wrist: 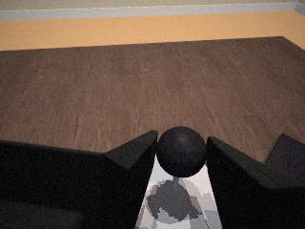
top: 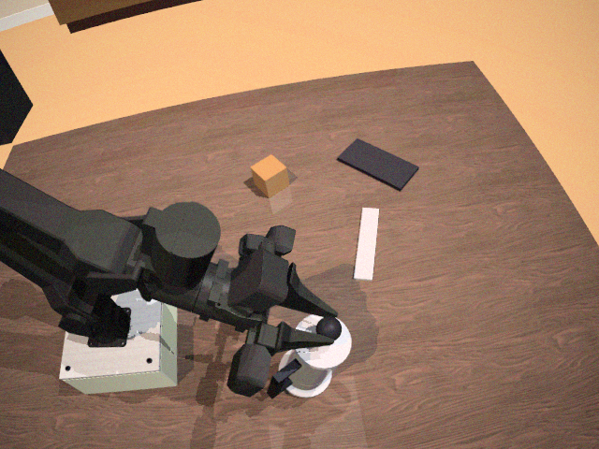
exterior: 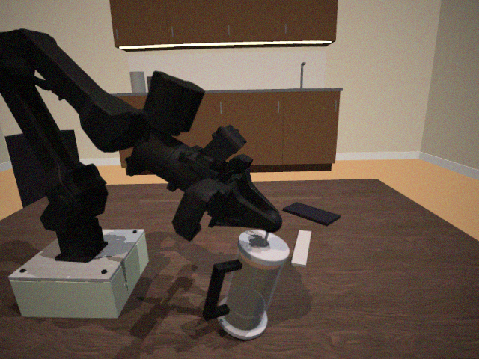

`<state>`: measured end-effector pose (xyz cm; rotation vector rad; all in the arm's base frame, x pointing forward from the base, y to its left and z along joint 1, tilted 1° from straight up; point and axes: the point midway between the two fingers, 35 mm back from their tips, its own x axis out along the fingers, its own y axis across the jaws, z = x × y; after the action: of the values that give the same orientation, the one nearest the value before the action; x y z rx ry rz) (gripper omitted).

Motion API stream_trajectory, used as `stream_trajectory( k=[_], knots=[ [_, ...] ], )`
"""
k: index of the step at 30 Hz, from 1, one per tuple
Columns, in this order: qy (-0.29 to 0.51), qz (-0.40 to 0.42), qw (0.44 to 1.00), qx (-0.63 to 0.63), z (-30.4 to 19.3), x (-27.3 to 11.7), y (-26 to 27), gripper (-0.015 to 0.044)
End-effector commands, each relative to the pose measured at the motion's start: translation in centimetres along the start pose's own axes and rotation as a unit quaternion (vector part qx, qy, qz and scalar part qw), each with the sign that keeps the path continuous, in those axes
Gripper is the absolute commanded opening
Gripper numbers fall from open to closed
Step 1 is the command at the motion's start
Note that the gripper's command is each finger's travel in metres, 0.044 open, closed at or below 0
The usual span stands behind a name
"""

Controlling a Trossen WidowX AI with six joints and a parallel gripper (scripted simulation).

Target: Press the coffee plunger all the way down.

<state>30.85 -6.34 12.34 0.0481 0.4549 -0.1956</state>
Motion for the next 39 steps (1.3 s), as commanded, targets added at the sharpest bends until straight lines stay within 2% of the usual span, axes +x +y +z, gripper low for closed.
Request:
stream_trajectory(
  k=[1,39],
  knots=[
    [0.019,0.000,1.000,0.003,-0.95,0.38,0.00,0.0118],
    [0.011,0.000,1.000,0.000,-0.15,0.62,0.01,0.0118]
  ],
)
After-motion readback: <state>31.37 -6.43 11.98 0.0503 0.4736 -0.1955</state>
